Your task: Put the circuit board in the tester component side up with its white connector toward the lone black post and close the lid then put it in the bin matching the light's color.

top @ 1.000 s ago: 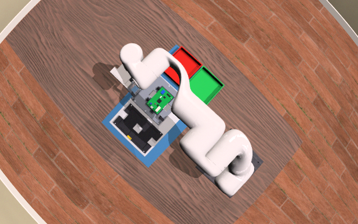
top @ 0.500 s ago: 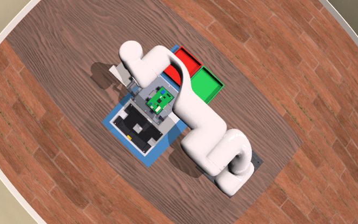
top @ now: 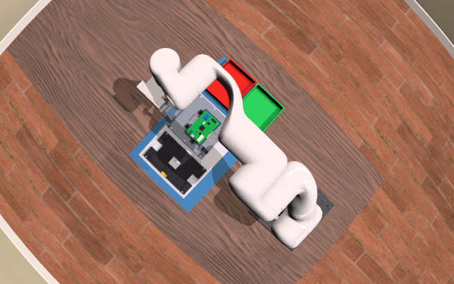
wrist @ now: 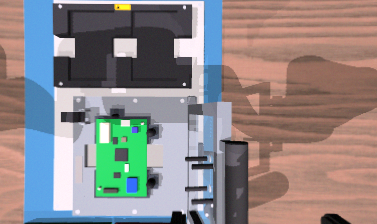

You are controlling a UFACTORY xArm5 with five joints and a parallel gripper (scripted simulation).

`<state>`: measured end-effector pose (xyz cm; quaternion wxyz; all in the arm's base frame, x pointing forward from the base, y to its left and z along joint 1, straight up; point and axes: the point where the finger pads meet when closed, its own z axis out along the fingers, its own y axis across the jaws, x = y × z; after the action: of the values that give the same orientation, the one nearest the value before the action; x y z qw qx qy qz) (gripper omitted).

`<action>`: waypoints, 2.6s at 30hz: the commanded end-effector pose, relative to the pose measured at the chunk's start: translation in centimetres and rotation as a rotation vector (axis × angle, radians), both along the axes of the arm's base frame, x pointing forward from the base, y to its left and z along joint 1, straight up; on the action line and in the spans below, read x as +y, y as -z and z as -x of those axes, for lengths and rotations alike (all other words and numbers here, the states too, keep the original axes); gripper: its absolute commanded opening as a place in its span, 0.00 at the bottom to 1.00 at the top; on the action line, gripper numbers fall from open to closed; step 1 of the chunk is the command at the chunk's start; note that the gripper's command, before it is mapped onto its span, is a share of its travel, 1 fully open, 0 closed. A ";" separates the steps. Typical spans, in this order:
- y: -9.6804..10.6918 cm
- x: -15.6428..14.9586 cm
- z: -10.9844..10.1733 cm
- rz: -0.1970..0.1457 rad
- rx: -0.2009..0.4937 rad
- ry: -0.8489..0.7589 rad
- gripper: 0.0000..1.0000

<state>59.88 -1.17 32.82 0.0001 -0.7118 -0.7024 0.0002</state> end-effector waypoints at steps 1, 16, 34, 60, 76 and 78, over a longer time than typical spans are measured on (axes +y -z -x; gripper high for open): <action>-0.3 0.0 0.0 0.000 -0.004 0.000 1.00; -0.3 0.0 0.9 0.000 -0.004 0.000 1.00; -0.3 0.1 9.5 0.000 -0.004 0.000 1.00; 0.6 0.2 13.2 0.000 -0.004 0.000 1.00; 7.5 0.2 13.2 0.000 -0.004 0.000 1.00; 8.9 0.2 13.2 0.000 -0.004 0.000 1.00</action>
<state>46.49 -0.98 26.71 0.0015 -0.7118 -0.7024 0.0014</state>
